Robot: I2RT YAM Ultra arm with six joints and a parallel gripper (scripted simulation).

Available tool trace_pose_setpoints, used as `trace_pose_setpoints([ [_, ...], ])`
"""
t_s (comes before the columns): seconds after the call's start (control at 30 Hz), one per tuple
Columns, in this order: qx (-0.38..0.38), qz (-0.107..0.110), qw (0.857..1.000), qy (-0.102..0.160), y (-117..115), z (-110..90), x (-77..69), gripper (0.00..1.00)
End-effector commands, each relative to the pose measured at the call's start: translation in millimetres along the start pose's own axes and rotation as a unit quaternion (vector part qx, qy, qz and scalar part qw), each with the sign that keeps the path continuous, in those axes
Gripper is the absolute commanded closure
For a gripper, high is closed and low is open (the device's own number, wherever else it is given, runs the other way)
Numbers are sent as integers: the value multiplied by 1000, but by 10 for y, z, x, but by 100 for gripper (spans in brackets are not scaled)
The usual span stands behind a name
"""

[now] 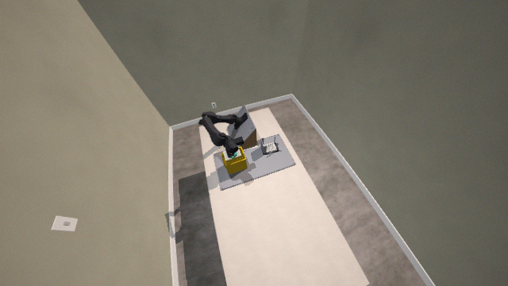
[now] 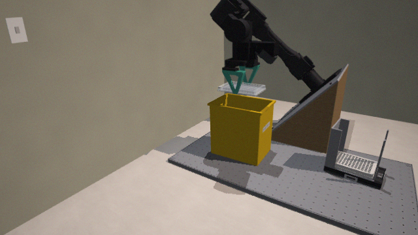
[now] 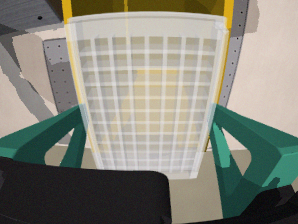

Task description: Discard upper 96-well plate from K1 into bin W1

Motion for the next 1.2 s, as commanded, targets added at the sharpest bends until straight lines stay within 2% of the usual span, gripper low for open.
trace_pose_setpoints([
  [0.0,-3,-8,1000,-1,-1,29,-61,100],
  [1.17,-3,-8,1000,-1,-4,58,-44,100],
])
Point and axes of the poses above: the point where the finger pads meet when closed, its own x axis out along the fingers, its own y axis across the jaws, z = x × y, the point moved 8 cm from there along -x, back along the fingers, and after that the axes turned 3 degrees about x, right-handed, at the moved point
